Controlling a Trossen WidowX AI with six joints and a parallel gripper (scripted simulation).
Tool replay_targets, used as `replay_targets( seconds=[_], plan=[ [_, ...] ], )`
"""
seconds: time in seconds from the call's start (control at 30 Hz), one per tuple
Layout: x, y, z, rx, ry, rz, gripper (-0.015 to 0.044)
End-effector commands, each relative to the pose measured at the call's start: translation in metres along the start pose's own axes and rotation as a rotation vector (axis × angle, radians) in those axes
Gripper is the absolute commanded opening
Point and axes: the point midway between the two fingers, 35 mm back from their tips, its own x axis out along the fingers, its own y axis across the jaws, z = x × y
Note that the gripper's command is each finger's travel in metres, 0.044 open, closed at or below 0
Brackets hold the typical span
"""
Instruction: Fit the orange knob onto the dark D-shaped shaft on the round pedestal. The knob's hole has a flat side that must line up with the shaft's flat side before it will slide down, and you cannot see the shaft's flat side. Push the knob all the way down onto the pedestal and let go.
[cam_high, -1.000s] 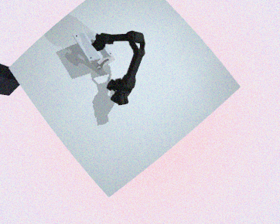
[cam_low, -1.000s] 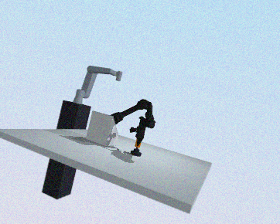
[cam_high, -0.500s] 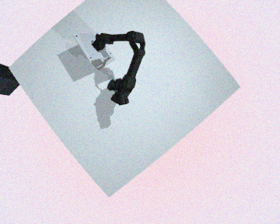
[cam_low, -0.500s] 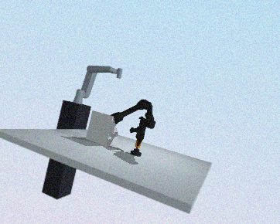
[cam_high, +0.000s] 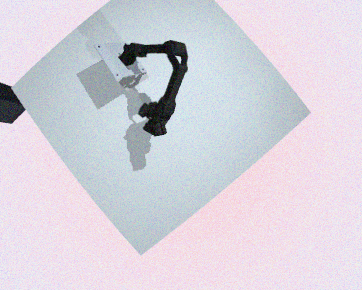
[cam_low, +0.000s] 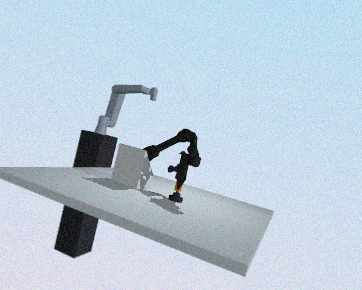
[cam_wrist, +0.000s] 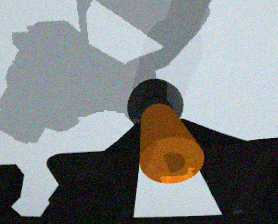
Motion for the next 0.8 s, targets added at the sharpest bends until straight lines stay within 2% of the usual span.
replay_targets(
  seconds=[0.0, 0.73, 0.77],
  plan=[
    [0.000, 0.001, 0.000, 0.000, 0.004, -0.001, 0.0000],
    [0.014, -0.001, 0.000, -0.008, -0.003, 0.001, 0.0000],
    [0.014, -0.001, 0.000, -0.008, -0.003, 0.001, 0.0026]
  ],
)
